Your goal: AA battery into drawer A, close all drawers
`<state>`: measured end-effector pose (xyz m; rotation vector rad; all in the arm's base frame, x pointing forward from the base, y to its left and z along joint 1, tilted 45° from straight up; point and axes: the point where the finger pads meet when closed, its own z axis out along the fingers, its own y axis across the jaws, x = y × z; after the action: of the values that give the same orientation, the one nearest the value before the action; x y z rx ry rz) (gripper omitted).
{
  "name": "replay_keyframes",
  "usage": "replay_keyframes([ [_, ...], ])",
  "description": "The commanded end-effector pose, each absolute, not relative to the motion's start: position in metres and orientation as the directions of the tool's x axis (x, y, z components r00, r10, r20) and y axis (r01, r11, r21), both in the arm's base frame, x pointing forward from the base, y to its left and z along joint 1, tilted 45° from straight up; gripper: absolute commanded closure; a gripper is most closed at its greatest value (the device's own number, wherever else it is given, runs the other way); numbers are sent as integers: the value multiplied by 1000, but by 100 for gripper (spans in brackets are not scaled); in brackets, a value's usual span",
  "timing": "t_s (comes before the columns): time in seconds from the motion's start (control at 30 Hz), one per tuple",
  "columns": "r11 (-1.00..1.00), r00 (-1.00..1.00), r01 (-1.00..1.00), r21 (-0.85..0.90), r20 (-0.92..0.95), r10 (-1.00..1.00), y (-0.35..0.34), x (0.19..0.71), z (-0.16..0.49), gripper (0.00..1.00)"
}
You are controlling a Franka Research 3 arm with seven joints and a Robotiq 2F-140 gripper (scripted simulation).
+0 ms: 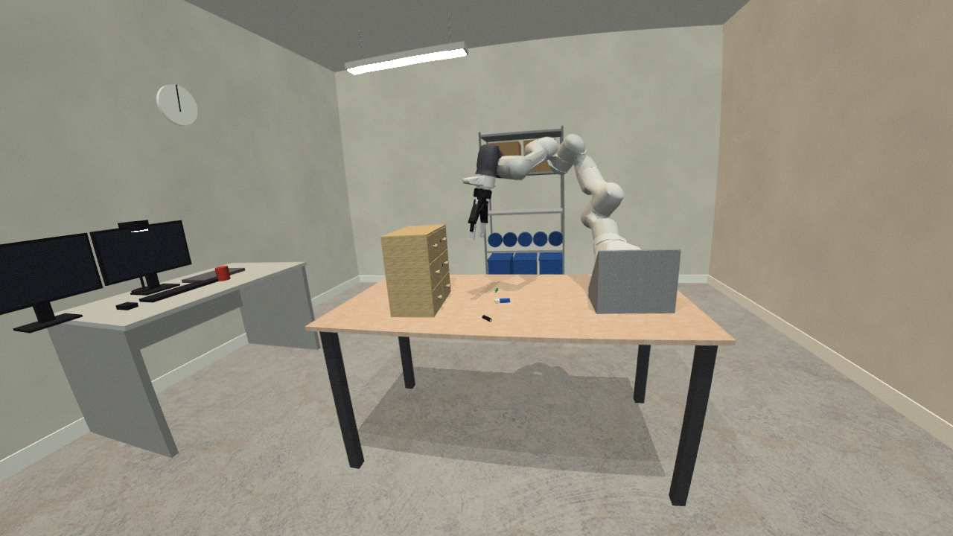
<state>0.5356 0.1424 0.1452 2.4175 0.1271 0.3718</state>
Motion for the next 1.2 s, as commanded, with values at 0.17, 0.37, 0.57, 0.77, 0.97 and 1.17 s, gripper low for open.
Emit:
replay_keyframes([
  [0.17,-685,980,151,713,-16,199,129,519,149,0],
  [0.37,-685,981,151,713,-25,190,129,518,150,0],
  [0.57,-685,981,151,713,-25,190,129,518,150,0],
  [0.77,-685,981,151,713,-25,190,129,518,150,0],
  [0.97,-685,981,151,713,-25,190,129,518,150,0],
  [1.17,-685,981,151,713,-25,190,129,518,150,0],
])
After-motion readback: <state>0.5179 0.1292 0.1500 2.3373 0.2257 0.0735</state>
